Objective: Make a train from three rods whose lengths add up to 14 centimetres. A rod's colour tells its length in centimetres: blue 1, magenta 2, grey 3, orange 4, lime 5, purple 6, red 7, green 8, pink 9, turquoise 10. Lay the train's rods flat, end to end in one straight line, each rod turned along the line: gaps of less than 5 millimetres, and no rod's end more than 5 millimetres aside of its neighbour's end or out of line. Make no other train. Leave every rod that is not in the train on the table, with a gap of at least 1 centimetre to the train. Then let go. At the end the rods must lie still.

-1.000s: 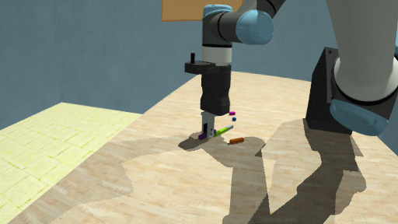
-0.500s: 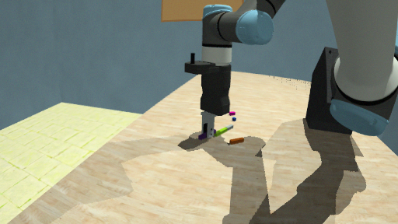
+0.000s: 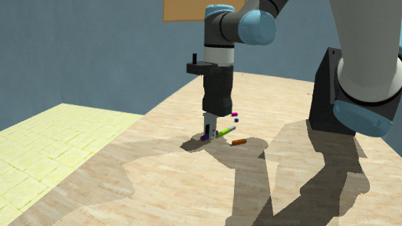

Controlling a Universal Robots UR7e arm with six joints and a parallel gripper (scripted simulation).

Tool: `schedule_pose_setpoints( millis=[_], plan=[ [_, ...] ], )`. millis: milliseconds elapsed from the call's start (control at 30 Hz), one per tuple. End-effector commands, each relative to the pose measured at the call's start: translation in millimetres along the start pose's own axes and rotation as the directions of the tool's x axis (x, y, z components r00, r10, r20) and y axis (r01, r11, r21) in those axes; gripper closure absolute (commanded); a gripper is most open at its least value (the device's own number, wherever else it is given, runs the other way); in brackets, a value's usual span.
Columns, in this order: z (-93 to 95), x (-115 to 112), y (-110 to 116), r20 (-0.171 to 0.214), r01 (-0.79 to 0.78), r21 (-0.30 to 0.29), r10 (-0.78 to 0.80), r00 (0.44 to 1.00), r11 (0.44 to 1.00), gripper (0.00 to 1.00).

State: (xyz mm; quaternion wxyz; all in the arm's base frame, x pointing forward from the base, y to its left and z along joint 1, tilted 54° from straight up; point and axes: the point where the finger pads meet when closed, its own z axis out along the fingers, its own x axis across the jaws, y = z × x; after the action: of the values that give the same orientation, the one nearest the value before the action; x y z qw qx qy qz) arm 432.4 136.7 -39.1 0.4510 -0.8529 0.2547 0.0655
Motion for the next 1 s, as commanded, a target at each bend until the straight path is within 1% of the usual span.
schedule_pose_setpoints(
  millis=[0, 233, 733, 967],
  plan=[
    [-0.4, 0.4, 0.0, -0.001, 0.0, 0.0, 0.0, 1.0, 1.0, 0.76],
    [0.9, 0.4, 0.0, -0.001, 0.0, 0.0, 0.0, 1.0, 1.0, 0.76],
    [10.8, 0.4, 0.0, -0.001, 0.0, 0.0, 0.0, 1.0, 1.0, 0.76],
    [11.6, 0.4, -0.1, -0.001, 0.0, 0.0, 0.0, 1.0, 1.0, 0.76]
  ],
)
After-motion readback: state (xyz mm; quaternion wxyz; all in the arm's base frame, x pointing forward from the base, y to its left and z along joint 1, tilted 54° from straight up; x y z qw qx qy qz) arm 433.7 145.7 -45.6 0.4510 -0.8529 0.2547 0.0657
